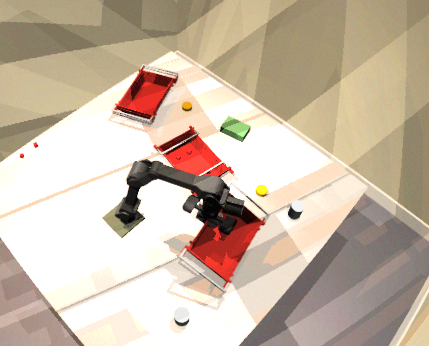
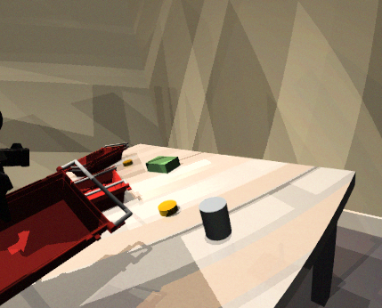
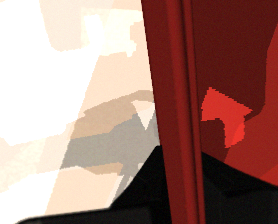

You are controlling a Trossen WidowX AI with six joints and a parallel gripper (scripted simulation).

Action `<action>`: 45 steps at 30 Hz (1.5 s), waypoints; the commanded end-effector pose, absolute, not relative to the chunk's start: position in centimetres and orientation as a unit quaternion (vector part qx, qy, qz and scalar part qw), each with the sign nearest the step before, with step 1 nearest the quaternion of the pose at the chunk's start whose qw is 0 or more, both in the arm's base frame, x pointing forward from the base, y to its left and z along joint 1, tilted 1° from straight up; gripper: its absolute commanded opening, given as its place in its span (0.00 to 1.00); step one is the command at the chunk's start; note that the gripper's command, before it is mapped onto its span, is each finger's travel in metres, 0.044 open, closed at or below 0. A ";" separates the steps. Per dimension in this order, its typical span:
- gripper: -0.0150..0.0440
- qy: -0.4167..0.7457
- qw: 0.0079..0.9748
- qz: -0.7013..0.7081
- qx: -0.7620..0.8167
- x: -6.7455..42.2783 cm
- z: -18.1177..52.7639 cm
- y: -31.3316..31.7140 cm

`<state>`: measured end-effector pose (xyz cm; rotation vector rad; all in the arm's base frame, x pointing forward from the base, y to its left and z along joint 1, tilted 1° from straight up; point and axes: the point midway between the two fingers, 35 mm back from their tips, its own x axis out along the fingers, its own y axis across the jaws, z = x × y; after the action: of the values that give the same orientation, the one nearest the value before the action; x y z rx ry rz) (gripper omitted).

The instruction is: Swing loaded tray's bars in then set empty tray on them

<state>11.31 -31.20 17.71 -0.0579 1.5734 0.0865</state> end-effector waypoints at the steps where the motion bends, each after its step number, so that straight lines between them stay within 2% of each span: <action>1: 0.25 0.704 0.707 0.045 -0.050 12.8 18.4 -30.9; 45: 0.25 0.663 0.682 0.212 -0.223 26.3 20.1 -19.8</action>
<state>25.54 -20.63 18.97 -0.4551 1.5165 0.4785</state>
